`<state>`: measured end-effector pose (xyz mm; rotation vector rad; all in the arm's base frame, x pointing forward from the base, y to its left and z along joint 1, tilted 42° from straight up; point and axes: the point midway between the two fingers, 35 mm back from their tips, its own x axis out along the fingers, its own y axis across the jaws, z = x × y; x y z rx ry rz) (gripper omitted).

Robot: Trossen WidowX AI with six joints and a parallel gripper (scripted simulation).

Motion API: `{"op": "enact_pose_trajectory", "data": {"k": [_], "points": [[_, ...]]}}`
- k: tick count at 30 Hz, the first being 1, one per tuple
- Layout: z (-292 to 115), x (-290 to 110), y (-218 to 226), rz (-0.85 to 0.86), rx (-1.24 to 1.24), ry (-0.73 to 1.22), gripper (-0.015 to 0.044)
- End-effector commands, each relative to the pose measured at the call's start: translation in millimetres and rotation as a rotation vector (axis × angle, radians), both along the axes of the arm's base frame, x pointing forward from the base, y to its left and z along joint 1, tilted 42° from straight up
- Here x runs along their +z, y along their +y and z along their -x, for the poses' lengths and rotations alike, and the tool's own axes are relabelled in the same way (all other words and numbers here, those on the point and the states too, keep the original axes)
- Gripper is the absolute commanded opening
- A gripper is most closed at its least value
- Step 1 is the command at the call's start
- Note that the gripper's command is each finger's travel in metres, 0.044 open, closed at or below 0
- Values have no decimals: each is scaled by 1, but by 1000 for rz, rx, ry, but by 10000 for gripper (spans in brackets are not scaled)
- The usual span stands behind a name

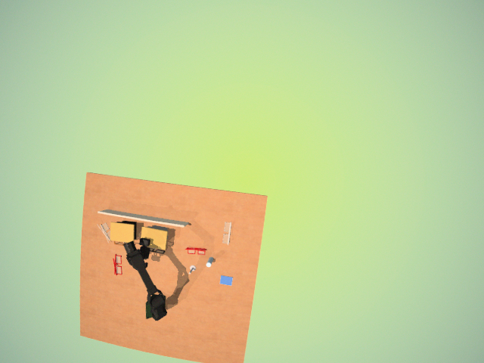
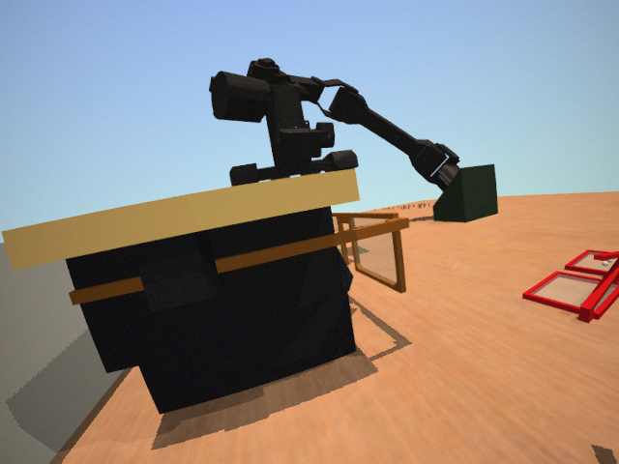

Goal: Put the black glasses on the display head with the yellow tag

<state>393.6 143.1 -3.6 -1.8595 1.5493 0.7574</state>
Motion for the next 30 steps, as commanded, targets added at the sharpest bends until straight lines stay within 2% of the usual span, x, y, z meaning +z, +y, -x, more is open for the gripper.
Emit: {"op": "enact_pose_trajectory", "data": {"k": [1,30], "points": [[0,-1,-1,6,5,1,0],[-1,-4,-4,6,5,1,0]]}}
